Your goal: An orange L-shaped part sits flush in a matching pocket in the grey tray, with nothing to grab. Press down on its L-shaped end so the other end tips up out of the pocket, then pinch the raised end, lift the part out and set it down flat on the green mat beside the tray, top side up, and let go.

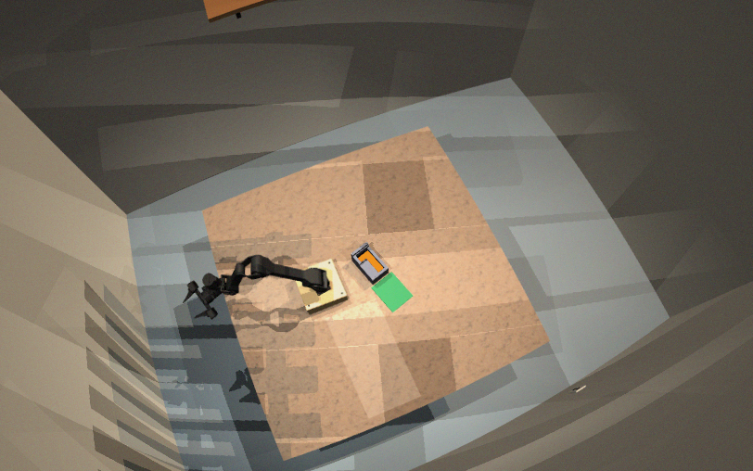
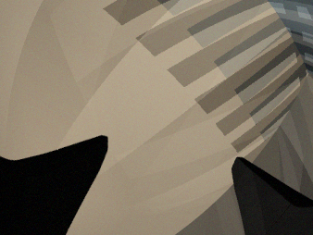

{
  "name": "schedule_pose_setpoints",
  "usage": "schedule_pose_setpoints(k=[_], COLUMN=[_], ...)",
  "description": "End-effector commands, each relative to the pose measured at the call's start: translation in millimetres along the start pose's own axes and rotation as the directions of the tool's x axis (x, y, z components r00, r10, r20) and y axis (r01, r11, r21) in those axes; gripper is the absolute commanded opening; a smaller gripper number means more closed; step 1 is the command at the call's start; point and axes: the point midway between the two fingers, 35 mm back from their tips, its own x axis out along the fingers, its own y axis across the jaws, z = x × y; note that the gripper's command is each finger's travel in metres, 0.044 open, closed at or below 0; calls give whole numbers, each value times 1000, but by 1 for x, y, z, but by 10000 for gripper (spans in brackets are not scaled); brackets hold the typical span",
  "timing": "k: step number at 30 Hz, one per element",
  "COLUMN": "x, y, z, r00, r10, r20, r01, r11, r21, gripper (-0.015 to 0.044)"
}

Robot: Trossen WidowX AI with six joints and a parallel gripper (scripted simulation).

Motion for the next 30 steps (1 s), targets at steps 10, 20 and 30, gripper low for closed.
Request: schedule_pose_setpoints(k=[10, 20, 30], x=[-65, -185, -330], y=[85, 178, 222], z=[42, 96, 135], r00=[970, 830, 639], r10=[153, 345, 409], r20=[189, 438, 652], r01=[-127, -226, -193], r11=[982, 926, 905], r21=[-143, -302, -378], gripper=[180, 180, 180])
